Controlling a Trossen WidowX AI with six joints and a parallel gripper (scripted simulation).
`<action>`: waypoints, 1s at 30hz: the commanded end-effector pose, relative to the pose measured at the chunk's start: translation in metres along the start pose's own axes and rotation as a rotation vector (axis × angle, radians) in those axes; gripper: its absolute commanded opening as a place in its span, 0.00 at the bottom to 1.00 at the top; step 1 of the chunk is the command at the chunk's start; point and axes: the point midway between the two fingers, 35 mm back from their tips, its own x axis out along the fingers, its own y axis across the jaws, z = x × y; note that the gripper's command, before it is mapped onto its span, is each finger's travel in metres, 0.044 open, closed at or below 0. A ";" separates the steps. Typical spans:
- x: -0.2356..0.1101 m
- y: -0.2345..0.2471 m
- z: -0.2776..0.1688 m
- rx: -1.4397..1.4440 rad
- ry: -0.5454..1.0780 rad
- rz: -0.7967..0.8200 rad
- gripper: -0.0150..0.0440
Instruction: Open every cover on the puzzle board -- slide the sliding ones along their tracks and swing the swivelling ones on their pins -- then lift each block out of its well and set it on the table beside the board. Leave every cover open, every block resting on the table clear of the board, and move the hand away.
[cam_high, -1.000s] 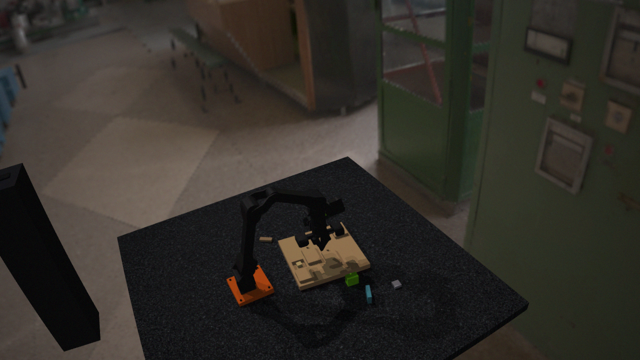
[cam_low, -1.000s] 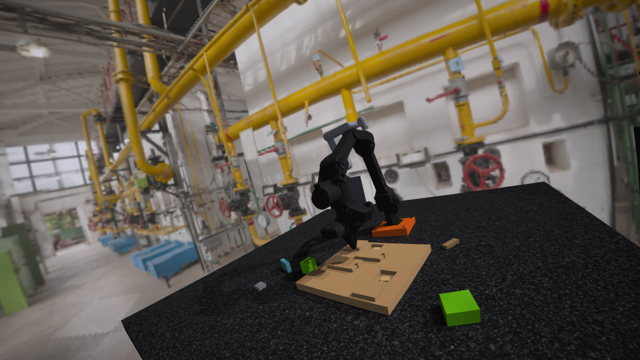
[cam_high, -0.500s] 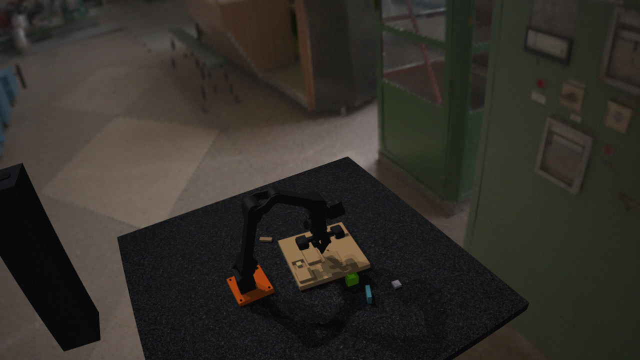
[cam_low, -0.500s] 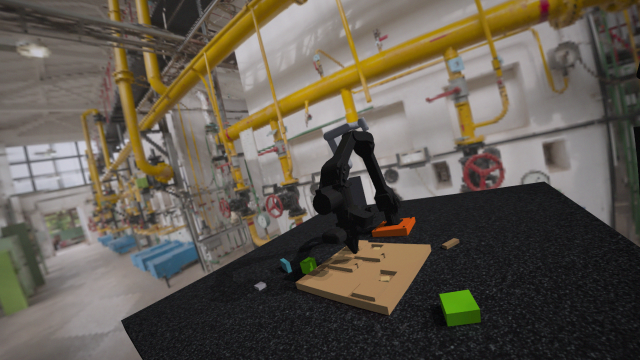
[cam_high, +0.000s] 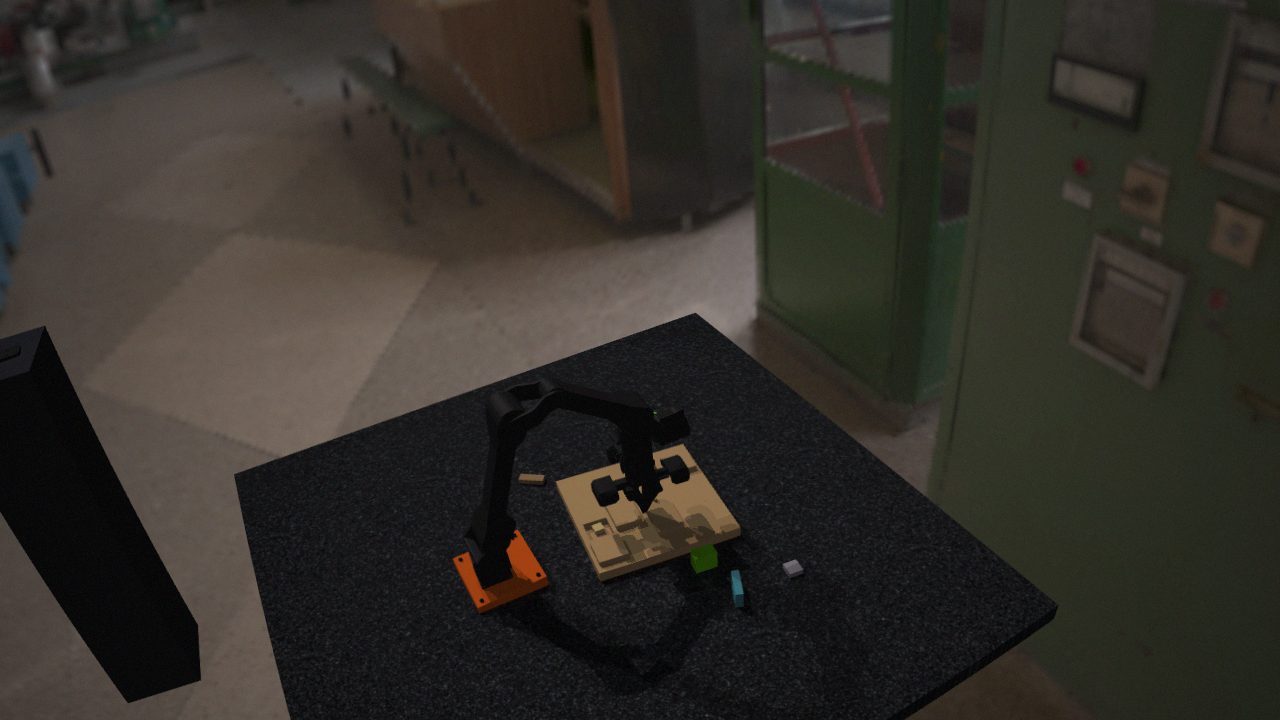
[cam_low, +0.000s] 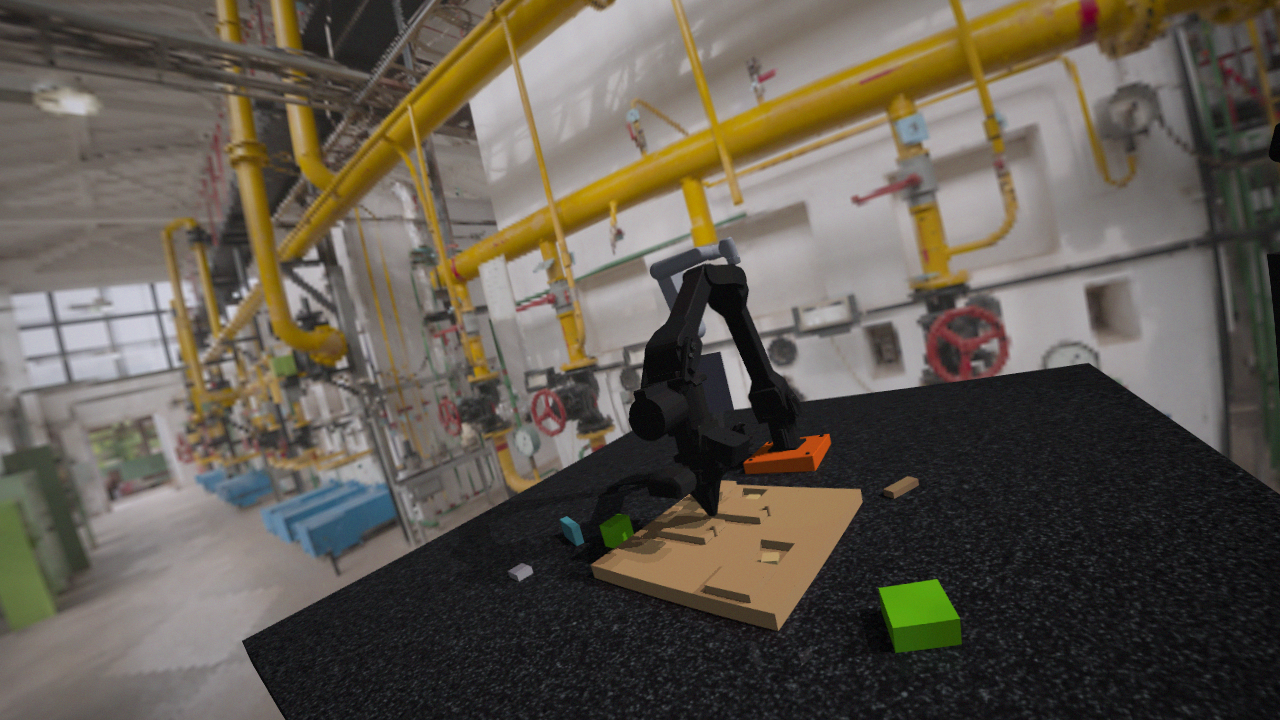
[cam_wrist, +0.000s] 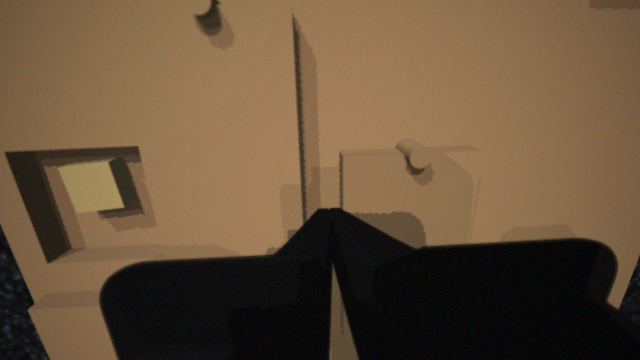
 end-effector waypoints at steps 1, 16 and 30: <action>0.006 0.002 0.000 -0.006 0.001 0.008 0.25; 0.011 0.011 -0.003 -0.006 0.001 0.008 0.25; 0.011 0.025 -0.007 -0.006 0.001 0.010 0.25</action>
